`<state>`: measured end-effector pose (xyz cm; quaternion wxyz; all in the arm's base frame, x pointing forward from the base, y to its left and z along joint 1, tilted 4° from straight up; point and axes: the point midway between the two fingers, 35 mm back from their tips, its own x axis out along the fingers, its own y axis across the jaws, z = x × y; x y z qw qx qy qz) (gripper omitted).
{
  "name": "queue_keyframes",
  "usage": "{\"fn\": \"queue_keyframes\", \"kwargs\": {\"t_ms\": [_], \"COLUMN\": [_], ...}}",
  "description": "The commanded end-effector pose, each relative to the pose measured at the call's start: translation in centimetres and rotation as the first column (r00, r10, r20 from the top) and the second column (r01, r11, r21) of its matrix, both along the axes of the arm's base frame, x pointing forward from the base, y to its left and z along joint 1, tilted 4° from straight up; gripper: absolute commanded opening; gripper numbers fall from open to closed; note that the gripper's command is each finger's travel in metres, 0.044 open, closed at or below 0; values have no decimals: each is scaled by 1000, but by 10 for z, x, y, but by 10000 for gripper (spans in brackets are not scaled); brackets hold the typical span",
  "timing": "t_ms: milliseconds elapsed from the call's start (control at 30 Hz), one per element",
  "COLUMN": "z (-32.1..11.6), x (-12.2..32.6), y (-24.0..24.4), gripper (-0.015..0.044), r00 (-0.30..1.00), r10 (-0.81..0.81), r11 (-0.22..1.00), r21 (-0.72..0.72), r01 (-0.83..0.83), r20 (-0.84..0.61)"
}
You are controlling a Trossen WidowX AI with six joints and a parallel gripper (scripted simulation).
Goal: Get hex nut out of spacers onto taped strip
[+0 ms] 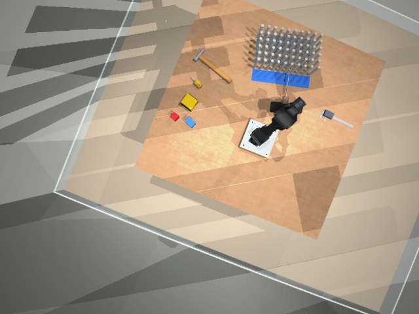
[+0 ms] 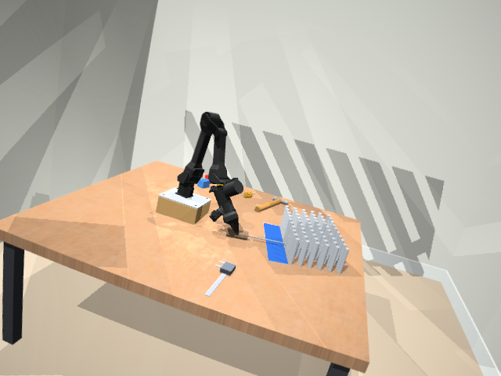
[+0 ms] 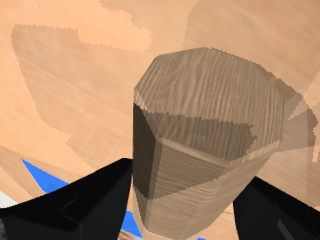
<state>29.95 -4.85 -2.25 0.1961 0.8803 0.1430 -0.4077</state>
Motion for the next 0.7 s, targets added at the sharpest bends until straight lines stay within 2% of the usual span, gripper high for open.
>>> {"fn": "queue_keyframes", "kwargs": {"t_ms": [0,667], "z": [0,0], "x": [-4,-14], "y": [-2,-7], "gripper": [0,0], "r00": [1000,1000], "r10": [5,5], "r11": [1000,1000], "r21": [-2,-3], "r01": [-5,-5], "r20": [3,3]}}
